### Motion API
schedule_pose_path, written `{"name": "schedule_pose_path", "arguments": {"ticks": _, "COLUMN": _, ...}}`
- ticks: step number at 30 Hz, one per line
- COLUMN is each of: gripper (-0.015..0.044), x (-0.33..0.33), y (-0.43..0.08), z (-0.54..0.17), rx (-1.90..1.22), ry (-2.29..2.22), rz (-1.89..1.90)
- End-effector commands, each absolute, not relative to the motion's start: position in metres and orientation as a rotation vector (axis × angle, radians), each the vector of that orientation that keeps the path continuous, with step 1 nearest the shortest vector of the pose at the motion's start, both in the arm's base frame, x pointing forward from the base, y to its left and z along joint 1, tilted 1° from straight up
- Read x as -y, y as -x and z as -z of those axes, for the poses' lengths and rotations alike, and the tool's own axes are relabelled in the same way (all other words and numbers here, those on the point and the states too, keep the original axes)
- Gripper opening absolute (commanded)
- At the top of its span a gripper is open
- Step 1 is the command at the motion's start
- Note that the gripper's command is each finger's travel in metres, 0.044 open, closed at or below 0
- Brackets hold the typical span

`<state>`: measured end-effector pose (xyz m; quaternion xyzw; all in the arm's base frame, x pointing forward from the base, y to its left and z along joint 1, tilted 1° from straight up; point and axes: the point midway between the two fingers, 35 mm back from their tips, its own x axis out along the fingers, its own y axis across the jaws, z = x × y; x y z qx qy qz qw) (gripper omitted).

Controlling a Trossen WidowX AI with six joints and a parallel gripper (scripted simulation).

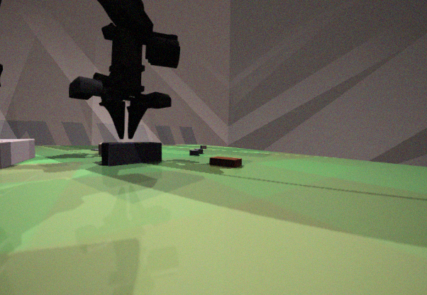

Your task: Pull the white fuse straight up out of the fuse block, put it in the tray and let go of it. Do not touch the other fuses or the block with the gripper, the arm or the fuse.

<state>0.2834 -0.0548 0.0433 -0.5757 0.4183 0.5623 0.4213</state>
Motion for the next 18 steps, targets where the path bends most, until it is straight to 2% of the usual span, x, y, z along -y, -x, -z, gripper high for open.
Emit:
{"name": "schedule_pose_path", "arguments": {"ticks": 1, "gripper": 0.0070, "x": 0.0547, "y": -0.2810, "z": -0.0387, "rx": -1.054, "ry": 1.440, "rz": -1.415}}
{"name": "schedule_pose_path", "arguments": {"ticks": 18, "gripper": 0.0070, "x": 0.0547, "y": -0.2811, "z": -0.0347, "rx": -1.054, "ry": 1.440, "rz": -1.415}}
